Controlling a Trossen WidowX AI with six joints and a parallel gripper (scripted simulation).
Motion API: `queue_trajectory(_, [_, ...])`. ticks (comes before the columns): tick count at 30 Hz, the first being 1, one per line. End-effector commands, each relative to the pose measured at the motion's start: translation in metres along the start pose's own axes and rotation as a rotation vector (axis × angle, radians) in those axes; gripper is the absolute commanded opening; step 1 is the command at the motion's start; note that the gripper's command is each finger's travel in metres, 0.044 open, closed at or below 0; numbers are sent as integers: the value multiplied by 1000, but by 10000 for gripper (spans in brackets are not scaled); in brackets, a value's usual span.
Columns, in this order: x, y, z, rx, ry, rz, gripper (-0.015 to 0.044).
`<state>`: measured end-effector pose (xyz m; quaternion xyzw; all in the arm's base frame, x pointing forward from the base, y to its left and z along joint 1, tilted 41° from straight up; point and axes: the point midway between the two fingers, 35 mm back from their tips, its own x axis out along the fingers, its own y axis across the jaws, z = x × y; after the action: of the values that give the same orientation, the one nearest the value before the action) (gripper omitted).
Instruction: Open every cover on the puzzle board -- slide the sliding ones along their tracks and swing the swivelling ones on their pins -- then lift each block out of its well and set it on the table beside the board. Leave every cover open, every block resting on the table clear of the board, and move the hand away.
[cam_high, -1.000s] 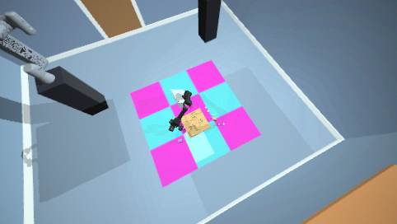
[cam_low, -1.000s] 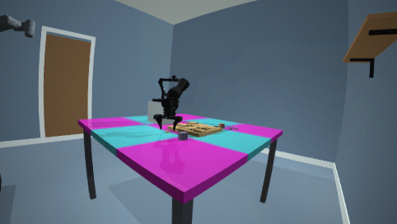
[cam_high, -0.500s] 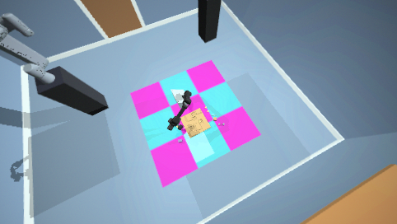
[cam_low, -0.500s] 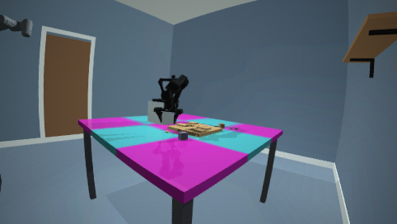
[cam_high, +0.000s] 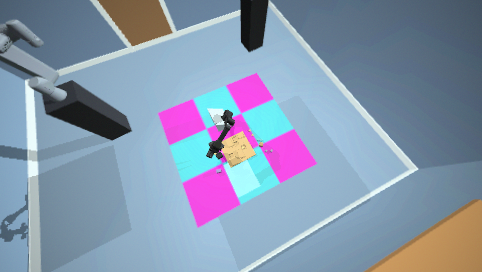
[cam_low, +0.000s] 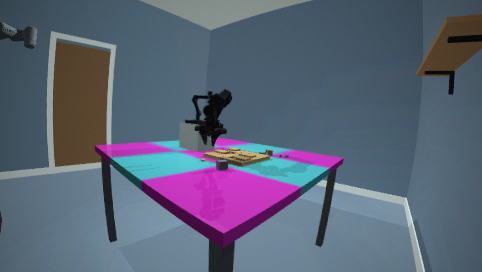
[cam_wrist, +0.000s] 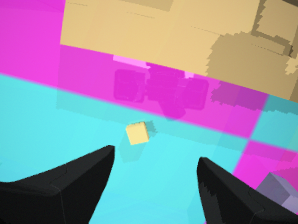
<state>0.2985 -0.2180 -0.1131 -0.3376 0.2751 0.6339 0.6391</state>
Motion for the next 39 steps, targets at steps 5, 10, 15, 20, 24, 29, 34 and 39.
queue_trajectory(5, [-6,-32,44,352,8,-5,46])
queue_trajectory(10, [-7,-46,70,488,10,-8,0])
queue_trajectory(15, [-8,-56,89,414,10,-9,0])
queue_trajectory(20, [-8,-68,116,310,8,-10,0])
queue_trajectory(24, [-7,-76,139,226,5,-10,0])
queue_trajectory(29, [-6,-84,167,121,-1,-10,0])
queue_trajectory(34, [-4,-90,197,16,-10,-10,0])
queue_trajectory(39, [-2,-93,226,-90,-21,-10,0])
